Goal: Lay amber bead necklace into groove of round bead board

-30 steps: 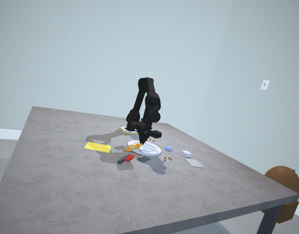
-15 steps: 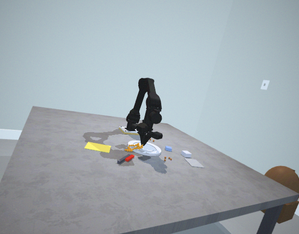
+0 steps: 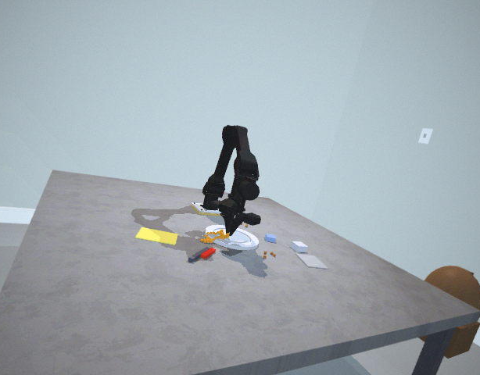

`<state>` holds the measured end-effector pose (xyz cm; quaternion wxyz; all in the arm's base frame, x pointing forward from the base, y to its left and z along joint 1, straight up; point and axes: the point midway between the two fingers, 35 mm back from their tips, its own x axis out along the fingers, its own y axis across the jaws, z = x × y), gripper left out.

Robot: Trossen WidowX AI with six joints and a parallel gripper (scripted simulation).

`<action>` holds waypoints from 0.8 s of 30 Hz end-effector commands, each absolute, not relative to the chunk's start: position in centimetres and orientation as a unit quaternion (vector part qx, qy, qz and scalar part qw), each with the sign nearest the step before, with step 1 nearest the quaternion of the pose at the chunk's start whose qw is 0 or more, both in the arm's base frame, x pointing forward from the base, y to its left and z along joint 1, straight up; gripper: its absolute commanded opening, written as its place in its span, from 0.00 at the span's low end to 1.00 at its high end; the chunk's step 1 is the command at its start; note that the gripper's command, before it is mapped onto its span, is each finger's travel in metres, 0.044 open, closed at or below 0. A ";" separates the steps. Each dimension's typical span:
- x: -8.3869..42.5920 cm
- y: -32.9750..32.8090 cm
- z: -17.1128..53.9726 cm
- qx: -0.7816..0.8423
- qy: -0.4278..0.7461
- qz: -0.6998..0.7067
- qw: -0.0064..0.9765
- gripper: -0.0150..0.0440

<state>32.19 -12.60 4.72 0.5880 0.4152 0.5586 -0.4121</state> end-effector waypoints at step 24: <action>31.9 -12.5 5.8 0.413 0.566 -0.414 0.581 1.00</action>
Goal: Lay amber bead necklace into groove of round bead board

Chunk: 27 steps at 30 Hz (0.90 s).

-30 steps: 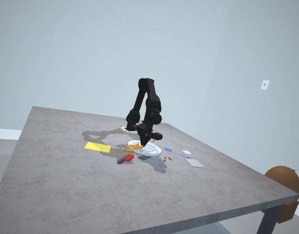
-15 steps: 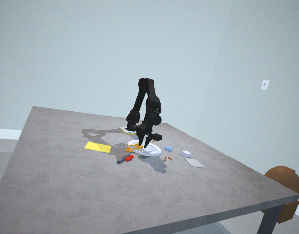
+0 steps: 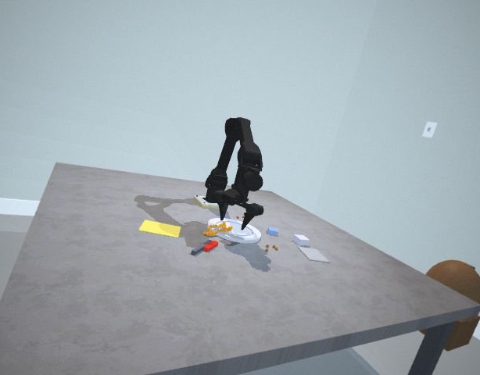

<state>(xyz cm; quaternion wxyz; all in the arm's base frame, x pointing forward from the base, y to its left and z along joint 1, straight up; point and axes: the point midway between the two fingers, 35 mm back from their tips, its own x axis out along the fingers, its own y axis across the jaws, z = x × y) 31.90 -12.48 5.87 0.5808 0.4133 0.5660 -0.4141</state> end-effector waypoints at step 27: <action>32.0 -13.0 6.8 0.423 0.557 -0.418 0.579 0.91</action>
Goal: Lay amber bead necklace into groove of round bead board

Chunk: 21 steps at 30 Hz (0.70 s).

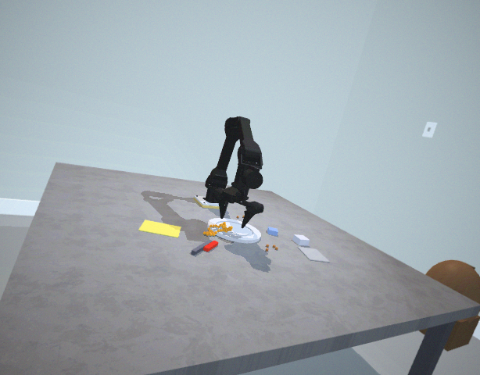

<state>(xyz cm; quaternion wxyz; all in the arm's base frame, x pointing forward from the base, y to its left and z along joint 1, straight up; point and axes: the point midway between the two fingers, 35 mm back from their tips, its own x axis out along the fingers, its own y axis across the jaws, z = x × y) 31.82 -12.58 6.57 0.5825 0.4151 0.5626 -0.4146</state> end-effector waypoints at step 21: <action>32.5 -18.2 7.4 0.481 0.505 -0.478 0.534 0.46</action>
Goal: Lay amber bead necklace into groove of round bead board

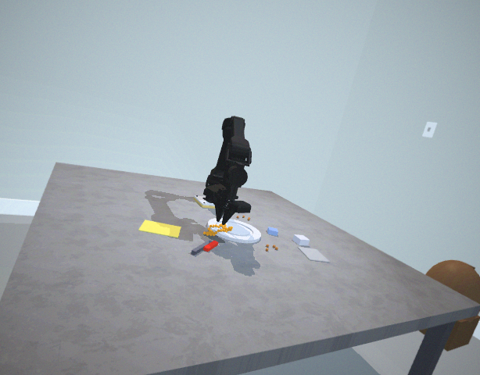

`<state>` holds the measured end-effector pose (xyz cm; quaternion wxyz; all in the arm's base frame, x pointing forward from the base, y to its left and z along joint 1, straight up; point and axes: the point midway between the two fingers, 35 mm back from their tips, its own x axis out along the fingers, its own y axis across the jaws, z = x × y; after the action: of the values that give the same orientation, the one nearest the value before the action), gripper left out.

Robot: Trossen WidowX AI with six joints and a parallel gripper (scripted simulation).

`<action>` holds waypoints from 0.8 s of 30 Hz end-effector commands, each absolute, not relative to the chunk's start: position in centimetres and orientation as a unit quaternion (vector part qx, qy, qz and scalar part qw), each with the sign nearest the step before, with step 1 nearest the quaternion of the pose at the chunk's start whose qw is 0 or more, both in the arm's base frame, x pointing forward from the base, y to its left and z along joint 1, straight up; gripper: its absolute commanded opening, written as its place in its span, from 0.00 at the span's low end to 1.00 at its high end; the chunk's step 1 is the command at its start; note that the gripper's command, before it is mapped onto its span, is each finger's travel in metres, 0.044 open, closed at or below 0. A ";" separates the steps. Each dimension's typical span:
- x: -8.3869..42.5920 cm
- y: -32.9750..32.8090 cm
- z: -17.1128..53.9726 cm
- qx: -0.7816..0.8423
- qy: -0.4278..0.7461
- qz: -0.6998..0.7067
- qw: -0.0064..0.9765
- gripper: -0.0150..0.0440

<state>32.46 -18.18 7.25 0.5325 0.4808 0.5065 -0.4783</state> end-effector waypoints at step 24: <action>32.5 -18.3 4.1 0.483 0.506 -0.479 0.529 0.46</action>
<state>32.50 -18.30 4.44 0.5309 0.4815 0.5065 -0.4794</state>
